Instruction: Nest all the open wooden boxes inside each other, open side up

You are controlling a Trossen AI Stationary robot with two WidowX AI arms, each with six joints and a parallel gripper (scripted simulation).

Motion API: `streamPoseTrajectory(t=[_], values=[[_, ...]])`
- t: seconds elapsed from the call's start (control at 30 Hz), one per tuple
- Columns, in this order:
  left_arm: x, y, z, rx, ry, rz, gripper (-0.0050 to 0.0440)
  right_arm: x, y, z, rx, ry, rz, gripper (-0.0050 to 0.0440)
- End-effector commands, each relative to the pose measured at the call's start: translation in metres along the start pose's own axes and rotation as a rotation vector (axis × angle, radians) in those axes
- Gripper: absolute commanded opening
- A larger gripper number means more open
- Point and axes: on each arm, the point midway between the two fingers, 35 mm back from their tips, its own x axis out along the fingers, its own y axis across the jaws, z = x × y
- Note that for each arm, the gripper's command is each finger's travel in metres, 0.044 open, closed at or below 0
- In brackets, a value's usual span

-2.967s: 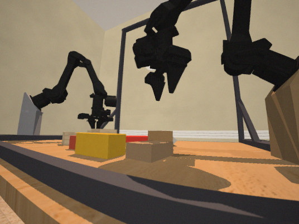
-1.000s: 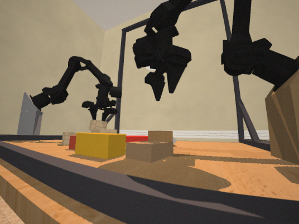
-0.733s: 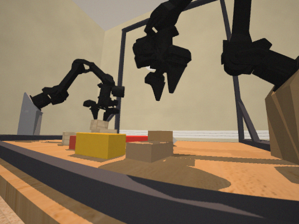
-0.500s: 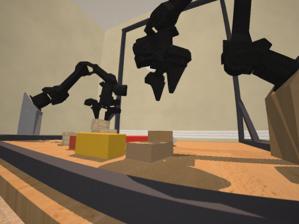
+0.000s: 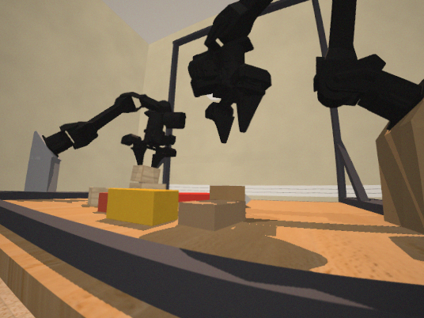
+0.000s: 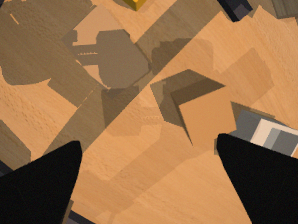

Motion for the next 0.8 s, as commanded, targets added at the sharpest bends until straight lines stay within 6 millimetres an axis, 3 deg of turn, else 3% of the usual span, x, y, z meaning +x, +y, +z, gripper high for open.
streamPoseTrajectory(t=[0.0, 0.63, 0.77], values=[[-0.004, -0.001, 0.001, 0.000, -0.008, -0.013, 0.0400, -0.008, -0.003, 0.018, -0.006, -0.006, 0.017, 0.0285], [-0.004, -0.001, 0.001, 0.000, -0.008, -0.013, 0.0400, -0.036, -0.042, 0.078, 0.018, -0.050, 0.093, 0.0285], [-0.004, -0.001, 0.001, 0.000, -0.008, -0.013, 0.0400, -0.038, -0.046, 0.082, 0.020, -0.056, 0.099, 0.0285]])
